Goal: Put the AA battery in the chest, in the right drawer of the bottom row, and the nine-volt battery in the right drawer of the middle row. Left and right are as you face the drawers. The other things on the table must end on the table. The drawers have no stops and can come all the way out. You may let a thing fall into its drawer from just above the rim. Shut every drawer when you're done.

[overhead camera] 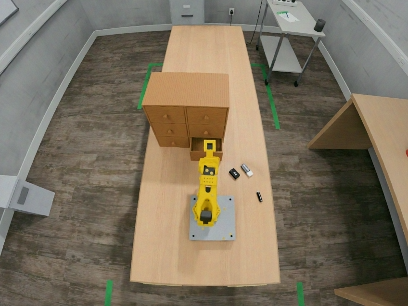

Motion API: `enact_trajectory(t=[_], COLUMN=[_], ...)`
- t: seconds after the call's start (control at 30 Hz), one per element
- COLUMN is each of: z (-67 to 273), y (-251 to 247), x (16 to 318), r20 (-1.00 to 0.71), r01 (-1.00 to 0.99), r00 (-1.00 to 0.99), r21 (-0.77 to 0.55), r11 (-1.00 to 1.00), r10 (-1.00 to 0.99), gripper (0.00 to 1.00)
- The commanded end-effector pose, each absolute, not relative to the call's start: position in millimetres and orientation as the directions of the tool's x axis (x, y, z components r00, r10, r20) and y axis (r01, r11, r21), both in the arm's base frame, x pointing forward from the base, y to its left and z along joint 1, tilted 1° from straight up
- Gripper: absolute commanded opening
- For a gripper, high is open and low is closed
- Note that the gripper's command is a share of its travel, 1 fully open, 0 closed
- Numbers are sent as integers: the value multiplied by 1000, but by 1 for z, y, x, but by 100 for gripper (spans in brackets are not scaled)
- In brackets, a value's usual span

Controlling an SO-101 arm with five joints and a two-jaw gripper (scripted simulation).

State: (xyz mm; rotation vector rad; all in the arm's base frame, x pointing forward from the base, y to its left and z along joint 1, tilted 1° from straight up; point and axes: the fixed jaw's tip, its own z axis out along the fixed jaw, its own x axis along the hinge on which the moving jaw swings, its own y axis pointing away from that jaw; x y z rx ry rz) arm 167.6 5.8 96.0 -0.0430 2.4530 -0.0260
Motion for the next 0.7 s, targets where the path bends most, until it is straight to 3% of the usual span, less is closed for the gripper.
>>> enact_trajectory(t=[0.0, 0.5, 0.67], z=[101, 101, 144], y=[4, 4, 4], x=[169, 169, 164], r20=[-651, -651, -735], r01=[-8, -8, 0], r00=[-759, -759, -678], r21=[-23, -23, -25], r11=[1000, 1000, 1000], r10=[-21, -21, -18], gripper=[21, 21, 21])
